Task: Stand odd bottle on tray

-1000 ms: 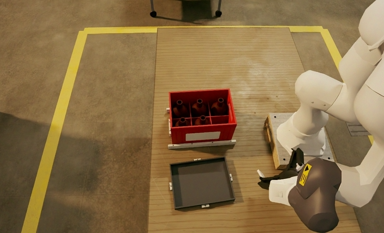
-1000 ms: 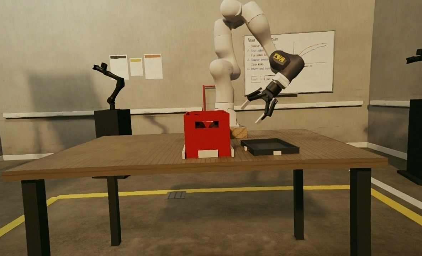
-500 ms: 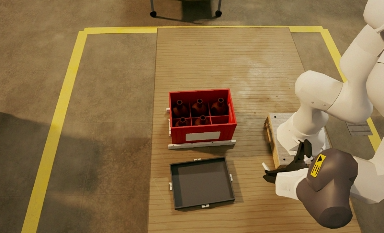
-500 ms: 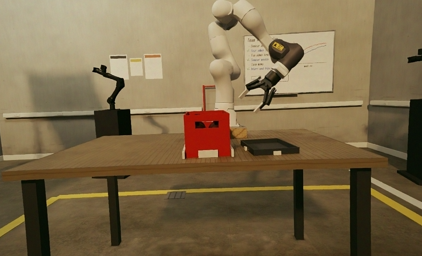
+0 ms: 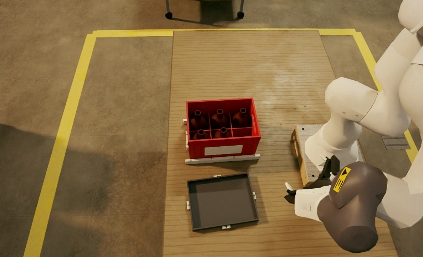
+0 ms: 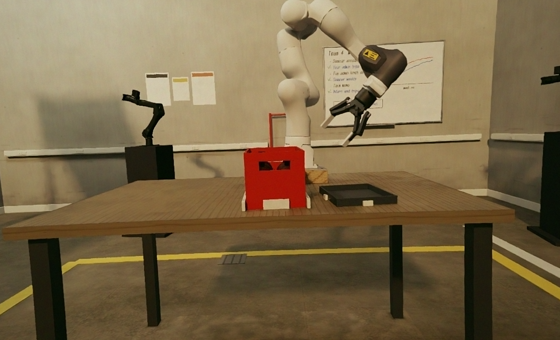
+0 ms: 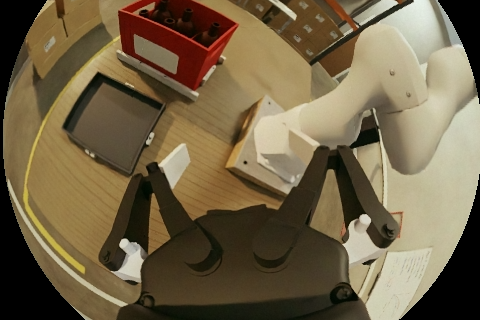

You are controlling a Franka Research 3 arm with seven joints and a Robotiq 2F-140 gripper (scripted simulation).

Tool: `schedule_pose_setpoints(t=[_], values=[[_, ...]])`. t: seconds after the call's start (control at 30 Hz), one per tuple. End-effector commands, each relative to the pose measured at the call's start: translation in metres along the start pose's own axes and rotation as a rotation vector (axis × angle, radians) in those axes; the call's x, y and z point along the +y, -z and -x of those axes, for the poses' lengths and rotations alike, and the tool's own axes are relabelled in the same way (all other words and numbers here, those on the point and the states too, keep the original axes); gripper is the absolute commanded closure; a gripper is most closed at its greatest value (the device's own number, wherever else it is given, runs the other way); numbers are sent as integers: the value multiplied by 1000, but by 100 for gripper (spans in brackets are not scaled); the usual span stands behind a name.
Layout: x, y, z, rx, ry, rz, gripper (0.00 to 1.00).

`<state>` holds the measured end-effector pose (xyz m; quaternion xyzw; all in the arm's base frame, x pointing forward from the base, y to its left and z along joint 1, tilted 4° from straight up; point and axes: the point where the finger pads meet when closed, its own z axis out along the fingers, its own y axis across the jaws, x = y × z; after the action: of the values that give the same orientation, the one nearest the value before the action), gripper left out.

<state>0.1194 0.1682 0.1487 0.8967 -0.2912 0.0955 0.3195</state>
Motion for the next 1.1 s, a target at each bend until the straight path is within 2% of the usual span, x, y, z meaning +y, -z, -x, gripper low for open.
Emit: schedule_pose_setpoints(t=[0.0,0.17,0.37,0.43,0.47,0.73,0.93,1.0,1.03,1.07], values=[[-16,20,-13,-71,37,-2,0],[-53,61,-56,-203,34,-47,0],[-83,96,-122,-320,19,-120,0],[-83,96,-122,-320,19,-120,0],[-91,105,-150,-354,12,-150,0],[-102,125,-252,-434,-23,-260,0],[-94,129,-333,-463,-55,-344,0],[-94,129,-333,-463,-55,-344,0],[-86,128,-366,-467,-70,-379,0],[-84,127,-376,-467,-75,-388,0]])
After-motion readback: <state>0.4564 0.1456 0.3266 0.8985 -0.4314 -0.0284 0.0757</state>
